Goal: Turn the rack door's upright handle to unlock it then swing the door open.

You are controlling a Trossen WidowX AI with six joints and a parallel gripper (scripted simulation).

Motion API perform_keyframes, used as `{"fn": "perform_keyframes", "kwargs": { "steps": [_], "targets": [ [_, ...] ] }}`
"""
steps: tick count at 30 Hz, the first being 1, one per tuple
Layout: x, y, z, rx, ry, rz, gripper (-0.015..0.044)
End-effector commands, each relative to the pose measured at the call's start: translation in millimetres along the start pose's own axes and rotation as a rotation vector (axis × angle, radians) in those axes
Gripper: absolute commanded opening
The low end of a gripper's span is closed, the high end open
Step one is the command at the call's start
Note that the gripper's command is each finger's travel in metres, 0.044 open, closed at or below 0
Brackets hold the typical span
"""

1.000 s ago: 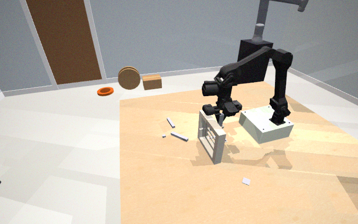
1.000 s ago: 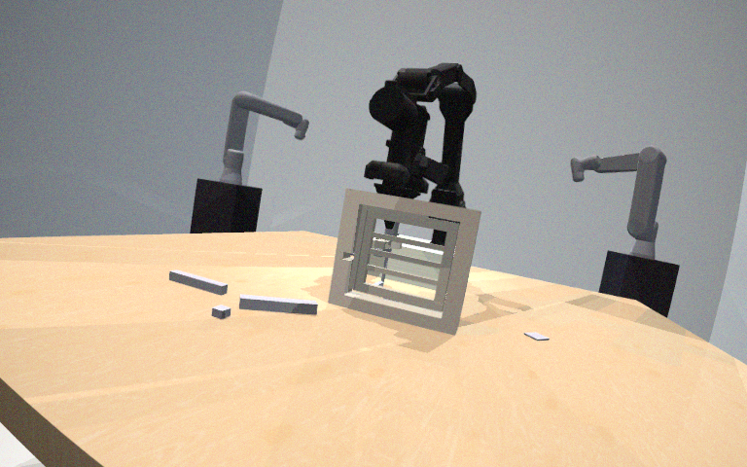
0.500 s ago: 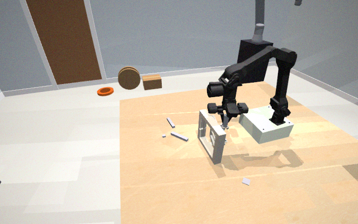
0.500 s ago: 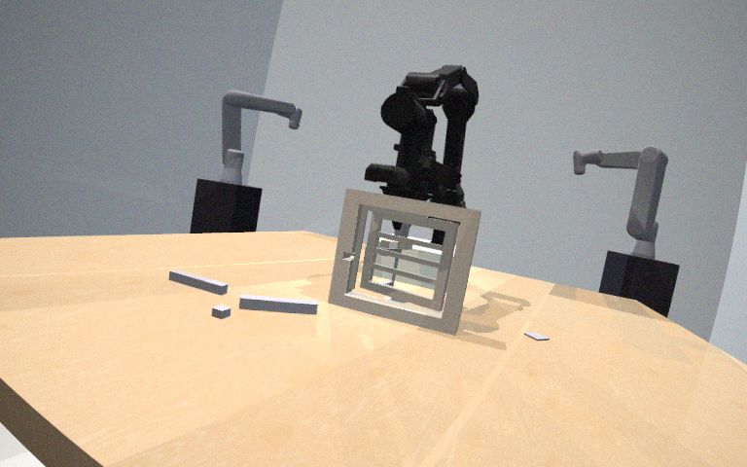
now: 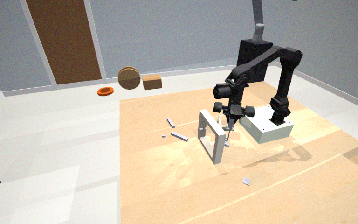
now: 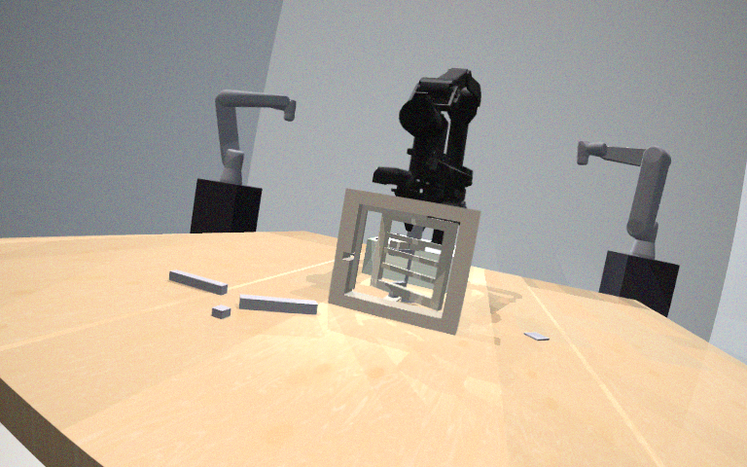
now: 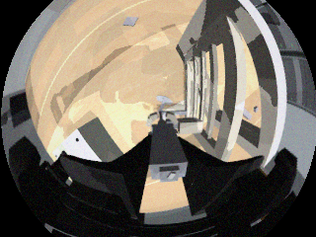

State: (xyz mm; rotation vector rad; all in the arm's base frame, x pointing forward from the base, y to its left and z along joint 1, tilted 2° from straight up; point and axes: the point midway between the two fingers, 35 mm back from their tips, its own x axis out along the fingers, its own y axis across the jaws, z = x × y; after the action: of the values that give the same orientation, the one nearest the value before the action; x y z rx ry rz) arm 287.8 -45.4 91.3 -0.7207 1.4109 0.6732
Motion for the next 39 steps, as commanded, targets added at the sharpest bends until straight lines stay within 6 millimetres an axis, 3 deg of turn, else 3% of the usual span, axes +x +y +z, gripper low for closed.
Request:
{"fn": "perform_keyframes", "kwargs": {
  "steps": [1,39],
  "targets": [
    [0.1,6.8,2.6,0.099,-0.007,-0.011,0.0017],
    [0.6,66.0,42.4,0.652,-0.012,-0.003,0.0017]
  ]
}}
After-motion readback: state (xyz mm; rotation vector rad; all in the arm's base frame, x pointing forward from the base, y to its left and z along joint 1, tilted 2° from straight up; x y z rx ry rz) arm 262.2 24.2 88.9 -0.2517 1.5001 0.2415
